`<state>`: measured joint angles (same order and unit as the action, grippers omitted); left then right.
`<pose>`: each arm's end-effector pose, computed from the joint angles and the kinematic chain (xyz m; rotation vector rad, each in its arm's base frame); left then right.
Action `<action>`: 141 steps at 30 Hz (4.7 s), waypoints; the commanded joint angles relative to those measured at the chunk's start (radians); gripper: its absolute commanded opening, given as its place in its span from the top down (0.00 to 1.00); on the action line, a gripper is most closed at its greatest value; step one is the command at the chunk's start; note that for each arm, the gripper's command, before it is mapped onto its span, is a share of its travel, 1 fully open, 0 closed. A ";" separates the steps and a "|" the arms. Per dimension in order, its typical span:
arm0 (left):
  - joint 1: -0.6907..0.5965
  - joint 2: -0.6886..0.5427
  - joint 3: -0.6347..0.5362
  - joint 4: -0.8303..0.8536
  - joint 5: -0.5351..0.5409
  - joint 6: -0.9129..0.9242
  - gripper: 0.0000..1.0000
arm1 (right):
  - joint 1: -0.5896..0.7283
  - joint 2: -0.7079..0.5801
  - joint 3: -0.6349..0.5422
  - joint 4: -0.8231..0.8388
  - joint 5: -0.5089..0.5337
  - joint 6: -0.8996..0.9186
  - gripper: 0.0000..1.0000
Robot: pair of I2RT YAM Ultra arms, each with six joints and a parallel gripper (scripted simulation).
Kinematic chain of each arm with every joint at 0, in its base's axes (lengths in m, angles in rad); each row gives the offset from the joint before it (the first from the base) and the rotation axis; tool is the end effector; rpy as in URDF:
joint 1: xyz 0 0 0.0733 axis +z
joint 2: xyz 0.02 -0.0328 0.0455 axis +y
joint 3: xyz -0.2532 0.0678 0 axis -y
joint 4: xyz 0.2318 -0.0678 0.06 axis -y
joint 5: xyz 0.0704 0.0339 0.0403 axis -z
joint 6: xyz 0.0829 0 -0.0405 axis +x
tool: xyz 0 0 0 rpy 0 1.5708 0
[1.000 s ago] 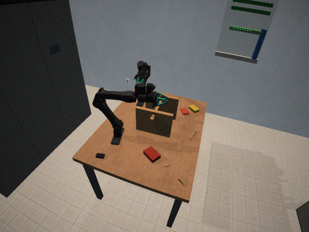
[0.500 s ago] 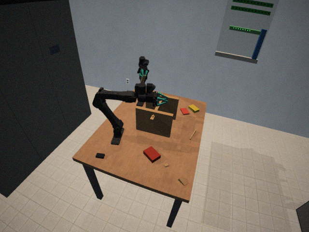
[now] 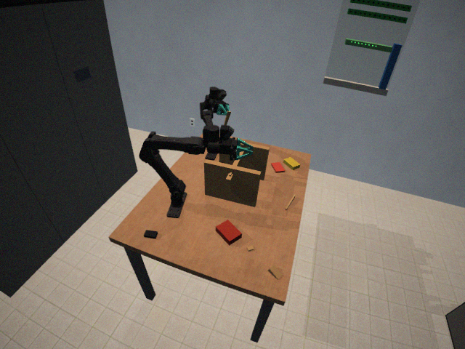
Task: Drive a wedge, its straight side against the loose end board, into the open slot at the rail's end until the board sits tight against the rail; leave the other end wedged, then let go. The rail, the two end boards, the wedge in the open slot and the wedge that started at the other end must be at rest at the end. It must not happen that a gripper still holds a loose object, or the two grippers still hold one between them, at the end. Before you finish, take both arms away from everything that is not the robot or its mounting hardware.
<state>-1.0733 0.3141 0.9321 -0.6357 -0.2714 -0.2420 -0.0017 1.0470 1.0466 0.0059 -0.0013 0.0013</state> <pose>0.0604 -0.0623 0.3774 0.4589 1.5822 -0.8041 0.2785 0.0007 0.3986 0.0013 1.5653 0.0007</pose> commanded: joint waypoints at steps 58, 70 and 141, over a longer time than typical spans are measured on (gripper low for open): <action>-0.067 0.511 -0.230 0.839 -0.788 0.245 0.98 | 0.002 -0.006 0.038 0.008 0.006 -0.004 0.55; -0.073 0.506 -0.290 0.881 -0.791 0.231 0.98 | 0.002 -0.006 0.038 0.008 0.006 -0.004 0.55; -0.061 0.538 -0.453 1.093 -0.791 0.234 0.98 | 0.002 -0.006 0.038 0.008 0.006 -0.004 0.55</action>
<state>-1.1442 0.8635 0.4484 0.4137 -1.0580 -0.0074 -0.0017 1.0470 1.0466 0.0059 -0.0013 0.0013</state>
